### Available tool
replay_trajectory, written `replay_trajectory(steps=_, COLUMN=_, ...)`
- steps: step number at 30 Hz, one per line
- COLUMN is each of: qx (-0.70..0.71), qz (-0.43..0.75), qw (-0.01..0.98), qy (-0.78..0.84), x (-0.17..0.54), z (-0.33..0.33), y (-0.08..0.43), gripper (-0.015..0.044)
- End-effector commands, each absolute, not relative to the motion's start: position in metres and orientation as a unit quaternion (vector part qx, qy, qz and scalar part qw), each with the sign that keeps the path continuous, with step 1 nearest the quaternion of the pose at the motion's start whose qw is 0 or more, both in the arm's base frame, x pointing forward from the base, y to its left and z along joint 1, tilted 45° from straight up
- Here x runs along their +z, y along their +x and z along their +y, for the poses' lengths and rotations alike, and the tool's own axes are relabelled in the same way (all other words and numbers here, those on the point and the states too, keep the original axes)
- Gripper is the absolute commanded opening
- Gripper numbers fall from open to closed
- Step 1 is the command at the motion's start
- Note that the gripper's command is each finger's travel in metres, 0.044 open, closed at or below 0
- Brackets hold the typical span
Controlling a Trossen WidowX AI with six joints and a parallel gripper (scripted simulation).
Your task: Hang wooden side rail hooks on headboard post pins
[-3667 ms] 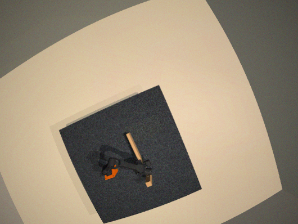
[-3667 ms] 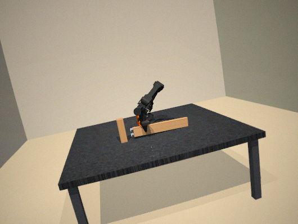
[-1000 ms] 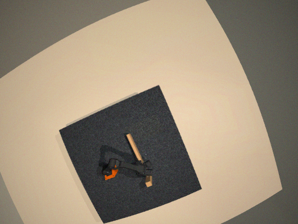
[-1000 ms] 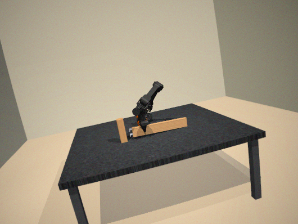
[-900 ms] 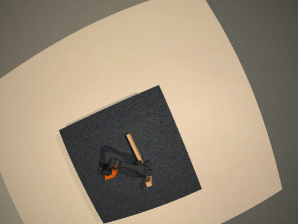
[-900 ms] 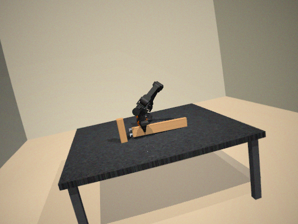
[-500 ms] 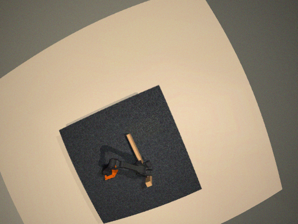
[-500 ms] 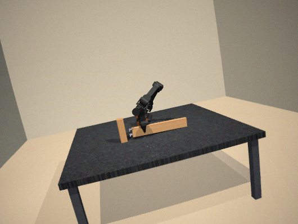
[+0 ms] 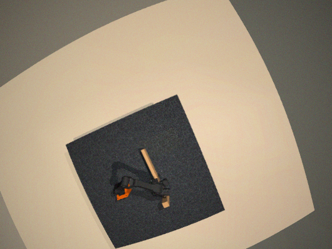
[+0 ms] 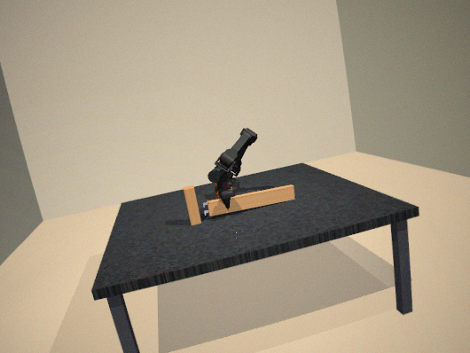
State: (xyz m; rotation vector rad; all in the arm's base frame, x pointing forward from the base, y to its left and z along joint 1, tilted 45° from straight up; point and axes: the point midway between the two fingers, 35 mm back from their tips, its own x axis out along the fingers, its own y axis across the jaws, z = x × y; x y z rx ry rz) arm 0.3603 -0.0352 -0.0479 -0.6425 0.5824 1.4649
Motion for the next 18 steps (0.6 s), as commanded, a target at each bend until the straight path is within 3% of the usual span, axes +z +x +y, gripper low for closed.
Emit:
replay_trajectory(steps=1, qx=0.645, qz=0.258, qw=0.66, qy=-0.286, x=-0.0488, z=-0.0395, y=0.3592, gripper=0.0)
replay_trajectory(steps=18, qx=0.645, qz=0.258, qw=0.66, qy=-0.286, x=-0.0503, z=-0.0403, y=0.3603, gripper=0.0)
